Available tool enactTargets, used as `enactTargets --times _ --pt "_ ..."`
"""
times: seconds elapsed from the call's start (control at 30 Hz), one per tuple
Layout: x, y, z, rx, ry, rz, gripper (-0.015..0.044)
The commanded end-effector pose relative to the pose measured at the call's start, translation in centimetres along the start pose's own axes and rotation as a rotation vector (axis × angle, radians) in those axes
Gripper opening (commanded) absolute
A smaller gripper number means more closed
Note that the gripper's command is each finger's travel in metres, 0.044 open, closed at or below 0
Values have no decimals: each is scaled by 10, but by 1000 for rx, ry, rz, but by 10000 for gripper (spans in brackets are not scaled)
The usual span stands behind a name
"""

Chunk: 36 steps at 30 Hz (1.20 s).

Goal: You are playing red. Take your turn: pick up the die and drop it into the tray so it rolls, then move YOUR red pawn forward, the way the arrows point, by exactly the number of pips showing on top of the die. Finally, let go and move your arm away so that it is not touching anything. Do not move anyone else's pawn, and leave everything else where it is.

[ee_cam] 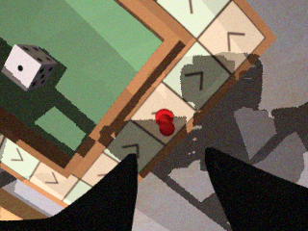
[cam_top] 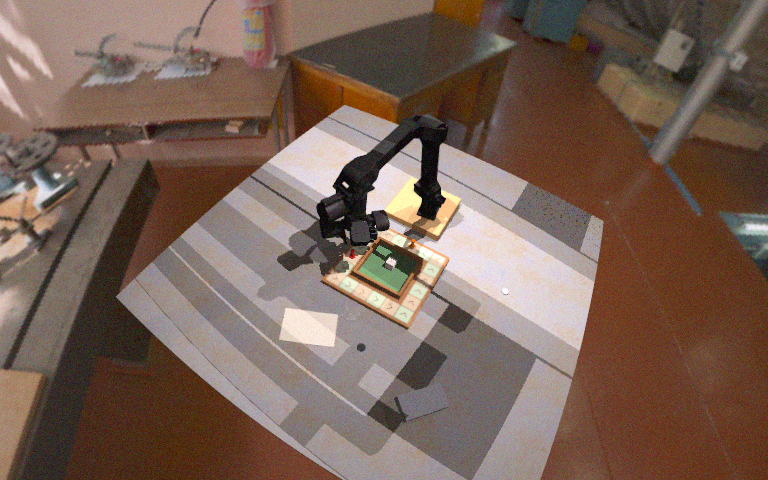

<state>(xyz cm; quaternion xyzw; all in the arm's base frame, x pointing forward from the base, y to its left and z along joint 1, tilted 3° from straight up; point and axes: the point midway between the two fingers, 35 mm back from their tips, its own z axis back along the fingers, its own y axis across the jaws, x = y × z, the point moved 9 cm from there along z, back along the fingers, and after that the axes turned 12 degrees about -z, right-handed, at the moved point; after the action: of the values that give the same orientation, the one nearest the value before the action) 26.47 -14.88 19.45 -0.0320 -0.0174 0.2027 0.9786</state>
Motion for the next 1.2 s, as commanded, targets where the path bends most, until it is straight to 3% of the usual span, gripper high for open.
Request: enactTargets --times 0.0,1.17 --pt "2 -1 0 0 -9 22 200" --pt "2 -1 -56 0 -9 22 200"
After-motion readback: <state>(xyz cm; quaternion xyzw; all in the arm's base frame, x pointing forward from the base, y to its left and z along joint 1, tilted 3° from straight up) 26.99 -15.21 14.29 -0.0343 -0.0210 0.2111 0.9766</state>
